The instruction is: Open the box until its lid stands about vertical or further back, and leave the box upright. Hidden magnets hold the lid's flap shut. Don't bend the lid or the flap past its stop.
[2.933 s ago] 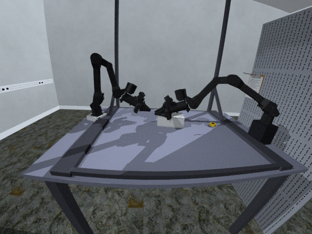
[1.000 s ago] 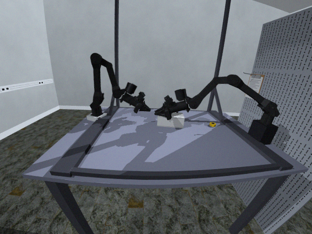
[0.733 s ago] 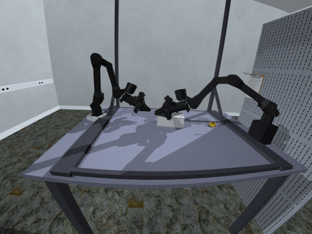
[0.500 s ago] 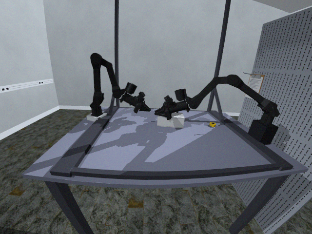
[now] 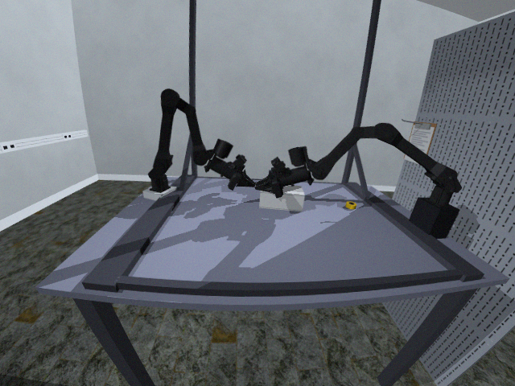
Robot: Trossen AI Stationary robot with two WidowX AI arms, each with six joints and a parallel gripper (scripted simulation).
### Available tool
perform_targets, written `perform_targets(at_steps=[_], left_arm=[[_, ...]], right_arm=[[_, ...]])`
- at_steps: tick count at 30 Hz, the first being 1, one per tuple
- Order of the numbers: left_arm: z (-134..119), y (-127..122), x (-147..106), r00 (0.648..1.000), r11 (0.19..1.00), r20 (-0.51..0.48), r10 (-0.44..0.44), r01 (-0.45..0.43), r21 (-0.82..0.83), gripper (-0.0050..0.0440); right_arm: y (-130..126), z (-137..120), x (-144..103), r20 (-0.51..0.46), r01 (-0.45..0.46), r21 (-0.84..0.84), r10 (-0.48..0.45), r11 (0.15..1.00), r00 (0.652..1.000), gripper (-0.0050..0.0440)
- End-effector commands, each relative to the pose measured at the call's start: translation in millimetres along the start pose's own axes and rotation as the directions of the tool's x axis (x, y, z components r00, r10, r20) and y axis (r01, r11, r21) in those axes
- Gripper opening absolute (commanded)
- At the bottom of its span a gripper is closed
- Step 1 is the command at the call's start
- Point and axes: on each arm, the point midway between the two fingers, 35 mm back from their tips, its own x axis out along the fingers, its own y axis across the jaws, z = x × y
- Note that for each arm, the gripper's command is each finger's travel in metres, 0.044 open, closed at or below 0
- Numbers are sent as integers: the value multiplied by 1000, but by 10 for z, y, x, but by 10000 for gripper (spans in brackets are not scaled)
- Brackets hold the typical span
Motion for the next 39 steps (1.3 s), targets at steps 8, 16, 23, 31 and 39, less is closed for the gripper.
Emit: perform_targets(at_steps=[8,16,23,31,39], left_arm=[[-306,48,35,998,1000,-62,7,-6,7,171],[-306,48,35,998,1000,-62,7,-6,7,171],[-306,48,35,998,1000,-62,7,-6,7,171],[-306,48,35,998,1000,-62,7,-6,7,171],[-306,48,35,998,1000,-62,7,-6,7,171]], right_arm=[[18,33,378,20,5,7,-5,1000,1000,80],[20,33,387,19,5,7,-5,1000,1000,80],[29,38,349,22,4,8,-4,1000,1000,80],[29,38,349,22,4,8,-4,1000,1000,80],[29,38,349,22,4,8,-4,1000,1000,80]])
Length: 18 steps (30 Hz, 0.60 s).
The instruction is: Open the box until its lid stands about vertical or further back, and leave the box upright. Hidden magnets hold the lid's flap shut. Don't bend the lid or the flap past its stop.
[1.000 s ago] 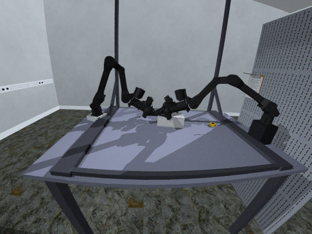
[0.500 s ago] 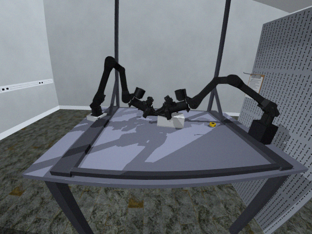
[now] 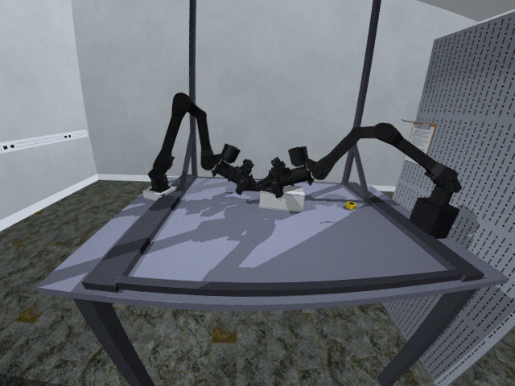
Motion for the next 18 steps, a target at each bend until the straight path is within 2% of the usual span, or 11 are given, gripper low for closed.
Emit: perform_targets(at_steps=[1,18], left_arm=[[-307,48,35,998,1000,-62,7,-6,7,171],[-307,48,35,998,1000,-62,7,-6,7,171]], right_arm=[[13,71,-2,19,-3,5,3,1000,1000,80],[13,71,-2,19,-3,5,3,1000,1000,10]])
